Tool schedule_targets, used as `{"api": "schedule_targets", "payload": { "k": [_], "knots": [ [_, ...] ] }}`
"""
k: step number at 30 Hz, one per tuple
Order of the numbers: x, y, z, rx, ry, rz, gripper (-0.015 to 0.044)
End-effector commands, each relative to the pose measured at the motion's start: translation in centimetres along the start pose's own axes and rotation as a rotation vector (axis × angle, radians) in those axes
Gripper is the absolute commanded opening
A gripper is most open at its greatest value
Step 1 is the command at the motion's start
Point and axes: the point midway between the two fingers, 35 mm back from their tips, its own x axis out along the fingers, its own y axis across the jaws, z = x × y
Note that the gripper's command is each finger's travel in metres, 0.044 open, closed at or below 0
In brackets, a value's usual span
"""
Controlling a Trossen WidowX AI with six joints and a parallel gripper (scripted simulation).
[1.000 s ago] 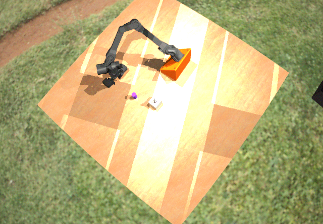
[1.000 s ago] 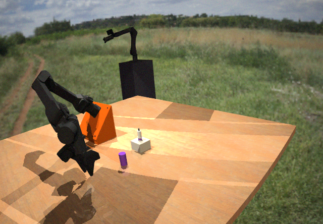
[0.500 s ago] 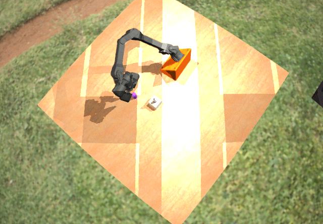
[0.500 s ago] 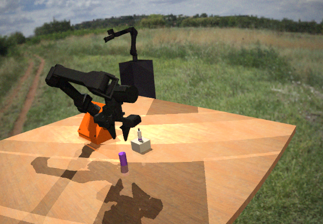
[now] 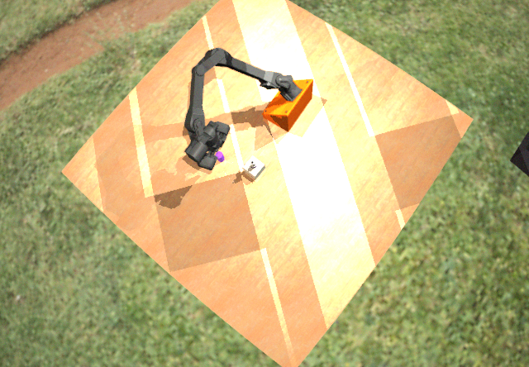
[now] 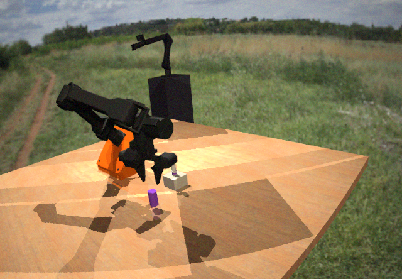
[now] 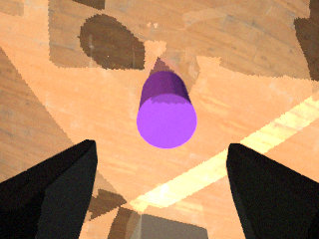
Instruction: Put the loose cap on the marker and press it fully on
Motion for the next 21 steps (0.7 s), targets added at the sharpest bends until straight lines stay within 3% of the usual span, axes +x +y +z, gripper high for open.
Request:
{"api": "schedule_targets", "payload": {
  "k": [1,21],
  "knots": [
    [1.4,-0.2,0.0,-0.009,-0.007,-0.007,0.0249],
    [4.0,-0.1,0.0,-0.009,-0.007,-0.007,0.0249]
  ]
}}
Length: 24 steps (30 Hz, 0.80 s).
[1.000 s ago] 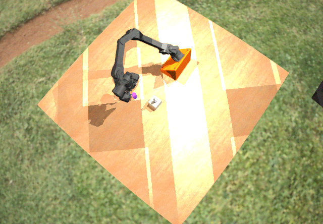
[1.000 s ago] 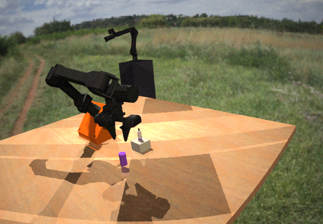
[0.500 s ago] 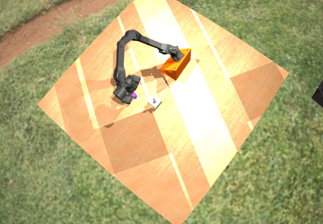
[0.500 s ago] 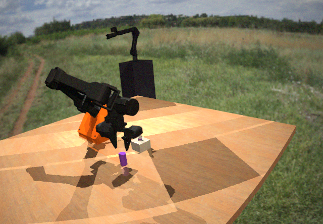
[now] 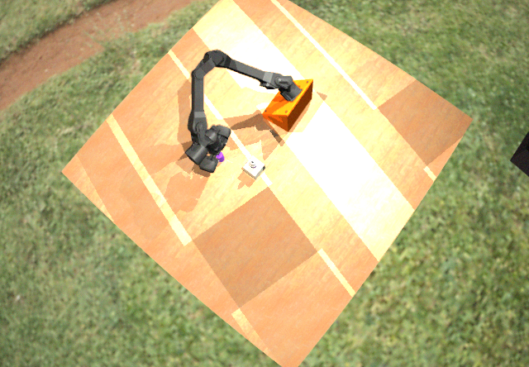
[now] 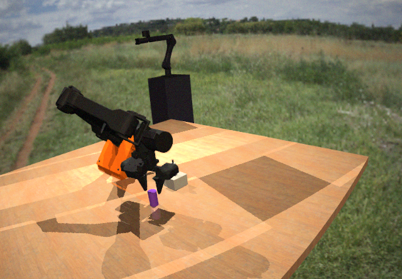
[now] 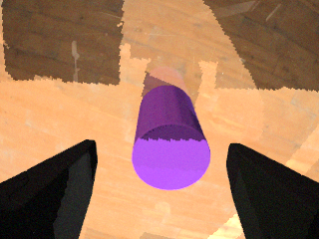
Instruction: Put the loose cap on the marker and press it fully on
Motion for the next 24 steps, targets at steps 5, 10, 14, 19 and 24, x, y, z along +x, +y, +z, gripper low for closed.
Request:
{"api": "schedule_targets", "payload": {
  "k": [5,10,14,19,24],
  "knots": [
    [1.5,-0.2,-0.1,-0.01,-0.004,-0.005,0.0249],
    [2.3,-0.2,-0.1,-0.01,-0.005,-0.006,0.0249],
    [3.0,-0.3,0.0,-0.01,-0.006,-0.006,0.0249],
    [3.3,-0.3,0.0,-0.01,-0.006,-0.006,0.0249],
    [3.3,-0.3,-0.1,-0.01,-0.006,-0.006,0.0137]
  ]
}}
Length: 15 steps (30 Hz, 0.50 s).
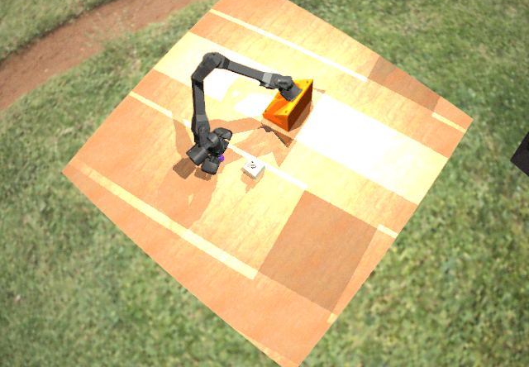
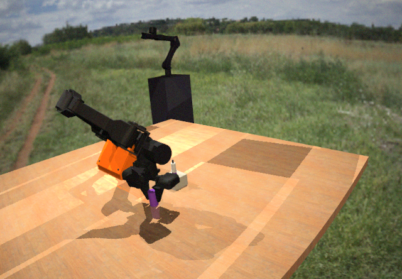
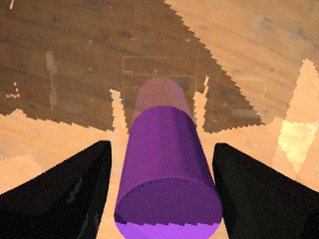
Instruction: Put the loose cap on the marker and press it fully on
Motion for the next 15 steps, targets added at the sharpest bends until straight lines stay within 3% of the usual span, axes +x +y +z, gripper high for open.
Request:
{"api": "schedule_targets", "payload": {
  "k": [1,8,11,15],
  "knots": [
    [0.2,-0.1,-0.1,-0.008,0.0,-0.001,0.013],
    [0.2,-0.1,-0.1,-0.008,0.0,-0.001,0.0084],
    [-0.3,0.0,-0.1,-0.008,0.001,-0.001,0.0005],
    [-1.4,0.1,-0.1,-0.008,0.003,-0.001,0.0]
  ]
}}
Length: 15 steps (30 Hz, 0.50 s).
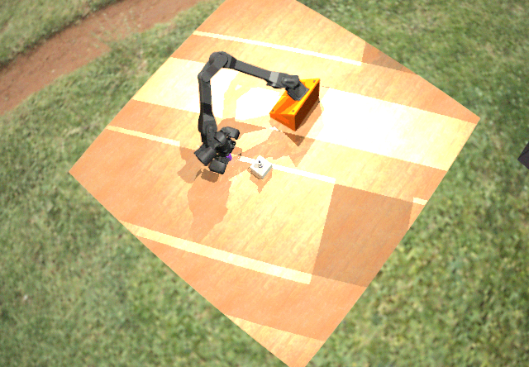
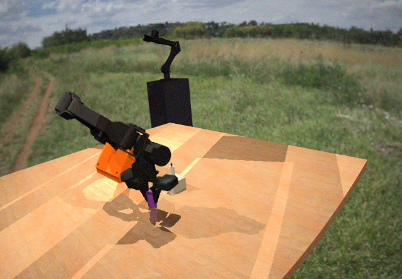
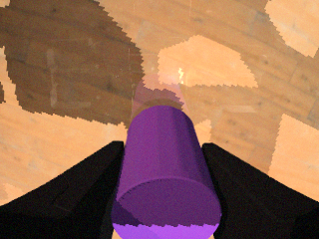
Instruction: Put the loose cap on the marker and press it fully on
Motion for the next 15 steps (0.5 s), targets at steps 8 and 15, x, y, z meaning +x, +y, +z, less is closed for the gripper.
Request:
{"api": "schedule_targets", "payload": {
  "k": [8,15],
  "knots": [
    [-3.4,0.3,0.1,0.01,-0.001,0.007,0.0],
    [-5.4,0.1,0.1,0.01,-0.002,0.007,0.0]
  ]
}}
